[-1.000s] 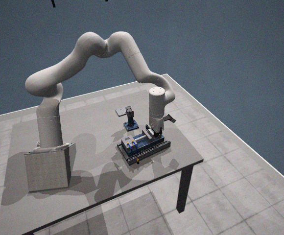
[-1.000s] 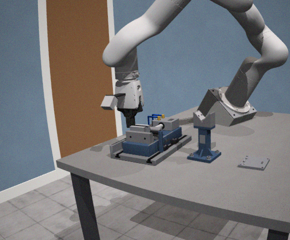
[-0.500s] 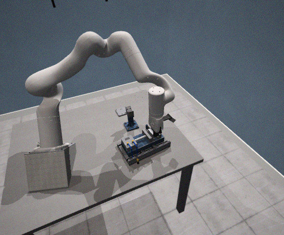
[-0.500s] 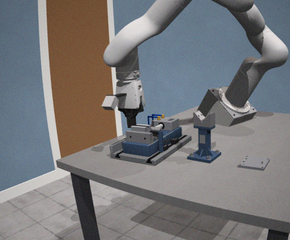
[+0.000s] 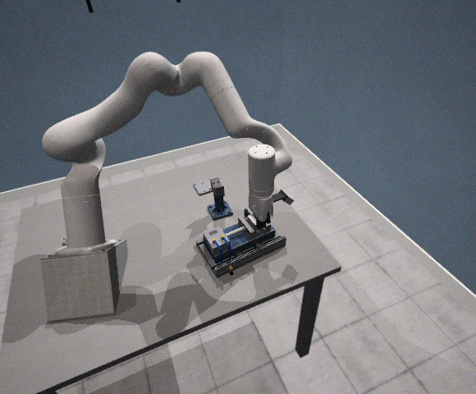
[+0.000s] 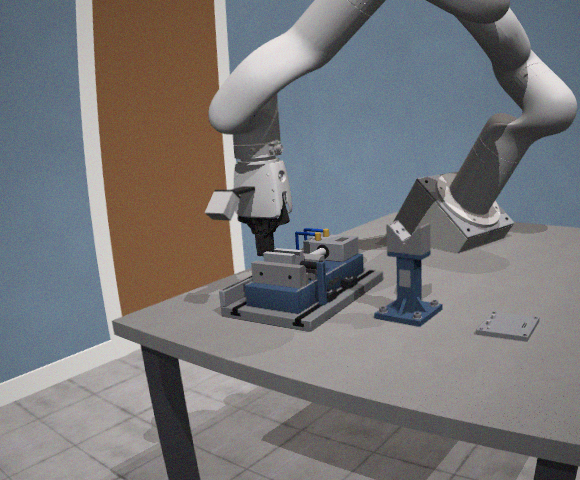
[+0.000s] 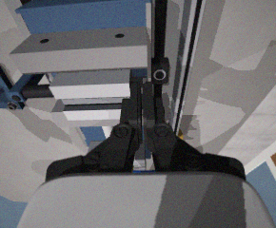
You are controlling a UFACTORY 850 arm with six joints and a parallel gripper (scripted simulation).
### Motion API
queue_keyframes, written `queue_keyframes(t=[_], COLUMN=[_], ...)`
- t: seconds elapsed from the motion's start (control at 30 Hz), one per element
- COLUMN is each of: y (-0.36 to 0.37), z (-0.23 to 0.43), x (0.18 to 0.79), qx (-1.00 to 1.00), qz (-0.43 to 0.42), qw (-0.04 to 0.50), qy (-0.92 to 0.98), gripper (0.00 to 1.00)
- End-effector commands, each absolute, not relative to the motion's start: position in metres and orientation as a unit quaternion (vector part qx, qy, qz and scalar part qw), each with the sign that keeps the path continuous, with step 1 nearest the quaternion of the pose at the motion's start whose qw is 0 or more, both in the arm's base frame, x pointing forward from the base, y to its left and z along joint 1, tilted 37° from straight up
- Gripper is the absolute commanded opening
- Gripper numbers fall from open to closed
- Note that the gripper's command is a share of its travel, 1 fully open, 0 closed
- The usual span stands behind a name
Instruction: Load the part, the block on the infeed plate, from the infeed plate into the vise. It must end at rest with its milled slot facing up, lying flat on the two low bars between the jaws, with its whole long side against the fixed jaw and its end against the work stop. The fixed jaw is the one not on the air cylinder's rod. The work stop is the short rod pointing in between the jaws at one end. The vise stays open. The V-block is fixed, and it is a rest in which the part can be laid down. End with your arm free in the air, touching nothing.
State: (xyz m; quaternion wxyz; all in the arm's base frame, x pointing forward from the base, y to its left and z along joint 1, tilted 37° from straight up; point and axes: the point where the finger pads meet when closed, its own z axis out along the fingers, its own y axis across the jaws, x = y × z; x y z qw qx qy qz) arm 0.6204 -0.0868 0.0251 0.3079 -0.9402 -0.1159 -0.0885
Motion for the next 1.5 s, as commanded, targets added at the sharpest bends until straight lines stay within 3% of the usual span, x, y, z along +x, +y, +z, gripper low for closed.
queue_keyframes(t=[0.0,1.47], y=[-0.0872,-0.0805], z=[0.0262,0.0309], x=[0.6210,0.6187], qx=[-0.940,-0.940], qz=[-0.089,-0.089], qw=[0.307,0.307], qy=[-0.116,-0.116], gripper=[0.00,0.00])
